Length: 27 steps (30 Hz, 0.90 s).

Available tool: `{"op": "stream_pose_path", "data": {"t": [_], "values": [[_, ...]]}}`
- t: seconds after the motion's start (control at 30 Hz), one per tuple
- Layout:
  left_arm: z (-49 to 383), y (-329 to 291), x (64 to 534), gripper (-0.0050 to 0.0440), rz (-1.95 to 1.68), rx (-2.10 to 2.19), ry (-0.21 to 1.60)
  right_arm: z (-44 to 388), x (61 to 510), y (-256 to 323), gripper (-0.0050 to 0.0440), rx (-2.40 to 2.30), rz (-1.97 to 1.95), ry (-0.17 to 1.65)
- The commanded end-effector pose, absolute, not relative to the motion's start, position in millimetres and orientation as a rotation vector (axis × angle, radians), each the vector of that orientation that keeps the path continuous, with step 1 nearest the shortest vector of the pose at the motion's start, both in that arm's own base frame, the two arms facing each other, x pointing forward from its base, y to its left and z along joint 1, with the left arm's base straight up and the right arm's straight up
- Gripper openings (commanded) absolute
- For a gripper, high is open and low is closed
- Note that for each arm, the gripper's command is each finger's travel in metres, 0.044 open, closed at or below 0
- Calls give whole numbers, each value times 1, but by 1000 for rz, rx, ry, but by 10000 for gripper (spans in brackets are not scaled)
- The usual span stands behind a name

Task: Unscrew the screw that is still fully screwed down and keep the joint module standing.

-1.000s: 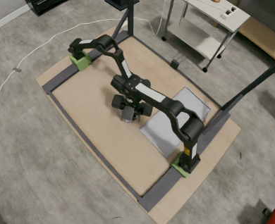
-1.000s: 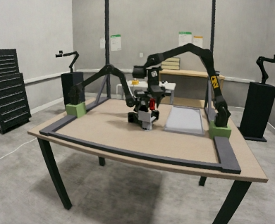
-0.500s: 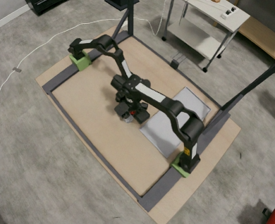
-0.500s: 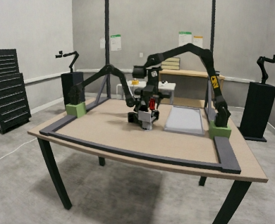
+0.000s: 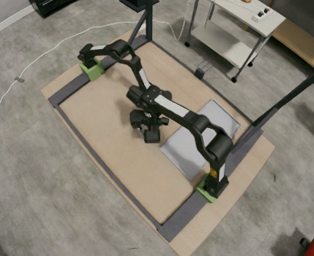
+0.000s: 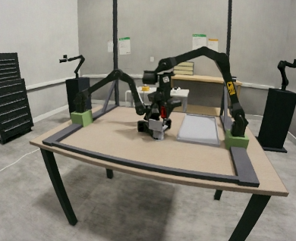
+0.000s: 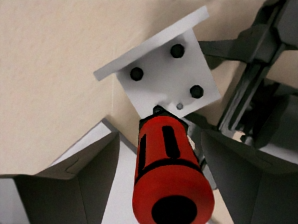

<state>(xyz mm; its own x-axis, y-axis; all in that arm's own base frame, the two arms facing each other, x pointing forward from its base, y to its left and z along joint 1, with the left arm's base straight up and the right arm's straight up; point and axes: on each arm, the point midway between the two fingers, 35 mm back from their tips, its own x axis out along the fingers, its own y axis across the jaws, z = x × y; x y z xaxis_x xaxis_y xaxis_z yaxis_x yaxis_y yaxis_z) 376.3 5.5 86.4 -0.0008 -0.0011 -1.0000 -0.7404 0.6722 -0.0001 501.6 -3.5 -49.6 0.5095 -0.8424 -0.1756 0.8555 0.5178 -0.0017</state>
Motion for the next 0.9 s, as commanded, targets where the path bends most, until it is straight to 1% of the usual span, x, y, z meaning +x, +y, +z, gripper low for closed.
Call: {"op": "stream_pose_path", "data": {"t": [0.0, 0.47, 0.53, 0.87], "values": [[95, 4, 377, 250, 532, -547, 1481, -35, 508, -4, 245, 117, -1024, 133], [95, 4, 379, 250, 40, -46, 1547, -35, 508, -4, 245, 117, -1024, 133], [95, 4, 379, 250, 40, -46, 1547, -35, 508, -4, 245, 117, -1024, 133], [95, 4, 379, 250, -331, 337, 1518, -35, 508, -4, 245, 117, -1024, 133]]}}
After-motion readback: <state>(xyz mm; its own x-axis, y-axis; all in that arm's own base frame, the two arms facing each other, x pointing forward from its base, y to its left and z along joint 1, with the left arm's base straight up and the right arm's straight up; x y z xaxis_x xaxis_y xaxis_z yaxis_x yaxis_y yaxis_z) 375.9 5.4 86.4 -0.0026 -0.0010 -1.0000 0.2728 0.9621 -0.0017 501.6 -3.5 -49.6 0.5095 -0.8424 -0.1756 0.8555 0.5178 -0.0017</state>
